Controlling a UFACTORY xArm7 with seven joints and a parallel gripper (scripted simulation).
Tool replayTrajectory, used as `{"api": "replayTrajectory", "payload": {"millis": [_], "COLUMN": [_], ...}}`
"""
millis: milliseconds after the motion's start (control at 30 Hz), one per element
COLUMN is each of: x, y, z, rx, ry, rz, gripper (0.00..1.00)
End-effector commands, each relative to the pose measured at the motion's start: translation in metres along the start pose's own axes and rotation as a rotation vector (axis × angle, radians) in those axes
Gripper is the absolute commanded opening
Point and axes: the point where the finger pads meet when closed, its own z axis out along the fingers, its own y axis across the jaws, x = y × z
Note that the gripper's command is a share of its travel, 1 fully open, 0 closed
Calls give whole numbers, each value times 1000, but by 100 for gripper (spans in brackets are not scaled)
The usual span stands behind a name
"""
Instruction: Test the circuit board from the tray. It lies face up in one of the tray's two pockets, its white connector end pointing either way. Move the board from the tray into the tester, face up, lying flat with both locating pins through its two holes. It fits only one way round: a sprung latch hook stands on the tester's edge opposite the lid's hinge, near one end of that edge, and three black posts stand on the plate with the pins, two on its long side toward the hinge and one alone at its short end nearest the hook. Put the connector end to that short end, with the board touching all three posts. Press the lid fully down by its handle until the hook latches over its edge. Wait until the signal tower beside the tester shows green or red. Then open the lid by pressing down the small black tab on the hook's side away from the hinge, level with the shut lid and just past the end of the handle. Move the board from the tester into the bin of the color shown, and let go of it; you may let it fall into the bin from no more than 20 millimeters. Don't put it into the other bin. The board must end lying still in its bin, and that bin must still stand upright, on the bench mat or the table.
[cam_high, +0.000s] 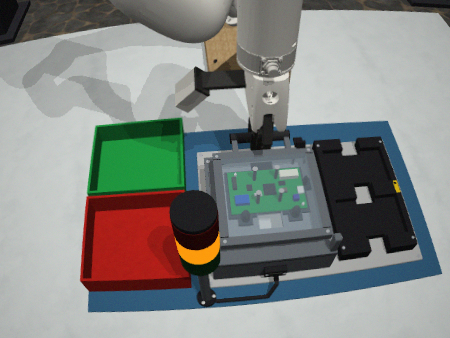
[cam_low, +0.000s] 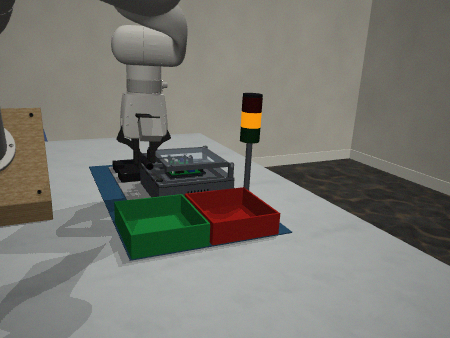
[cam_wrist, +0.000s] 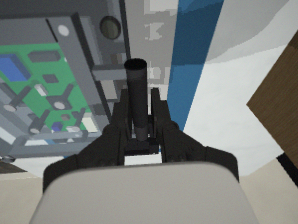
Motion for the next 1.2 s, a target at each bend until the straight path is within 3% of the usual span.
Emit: {"api": "replayTrajectory", "payload": {"millis": [0, 900, 1167], "x": [-1, -1, -1], "y": [-2, -2, -2], "z": [-2, -7, -35], "rx": [6, 6, 6], "ry": [-2, -2, -2], "rz": [0, 0, 0], "gripper": [22, 22, 22]}}
